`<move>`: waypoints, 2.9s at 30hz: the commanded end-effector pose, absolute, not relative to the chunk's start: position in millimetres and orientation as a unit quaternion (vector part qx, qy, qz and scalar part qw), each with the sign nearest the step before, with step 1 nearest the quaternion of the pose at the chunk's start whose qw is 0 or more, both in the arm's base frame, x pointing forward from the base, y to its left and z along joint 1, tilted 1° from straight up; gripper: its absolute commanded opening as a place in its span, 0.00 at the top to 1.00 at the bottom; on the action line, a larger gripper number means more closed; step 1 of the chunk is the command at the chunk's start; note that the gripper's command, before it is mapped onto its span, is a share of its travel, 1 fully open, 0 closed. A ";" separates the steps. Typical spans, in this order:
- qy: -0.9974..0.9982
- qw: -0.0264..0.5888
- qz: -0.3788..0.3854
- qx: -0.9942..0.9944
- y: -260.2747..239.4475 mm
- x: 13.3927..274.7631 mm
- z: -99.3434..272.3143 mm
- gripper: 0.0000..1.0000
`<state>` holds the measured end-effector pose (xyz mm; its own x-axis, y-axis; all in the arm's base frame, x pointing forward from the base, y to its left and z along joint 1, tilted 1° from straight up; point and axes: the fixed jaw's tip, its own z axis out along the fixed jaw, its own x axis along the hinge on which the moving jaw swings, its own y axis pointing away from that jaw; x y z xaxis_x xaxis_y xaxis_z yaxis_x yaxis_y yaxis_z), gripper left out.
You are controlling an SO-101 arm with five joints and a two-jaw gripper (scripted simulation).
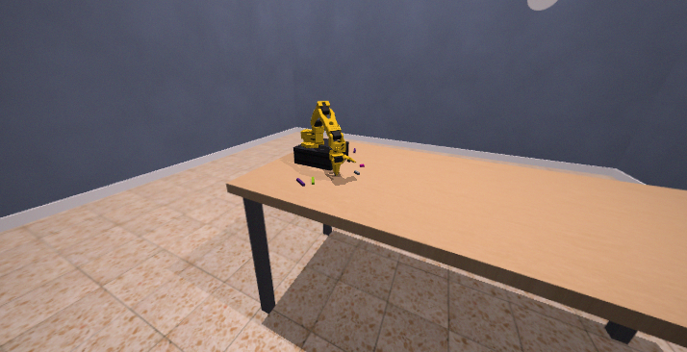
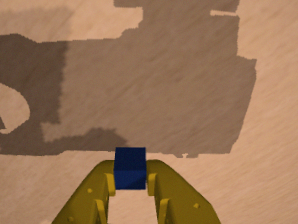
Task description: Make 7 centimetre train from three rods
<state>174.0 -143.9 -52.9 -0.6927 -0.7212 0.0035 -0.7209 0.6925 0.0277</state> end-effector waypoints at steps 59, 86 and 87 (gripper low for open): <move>-0.915 -0.005 0.011 0.404 -156.2 169.4 -61.2 1.00; -0.915 0.003 -0.006 0.404 -152.5 165.3 -70.2 1.00; -0.915 0.003 -0.006 0.404 -152.5 165.3 -70.2 1.00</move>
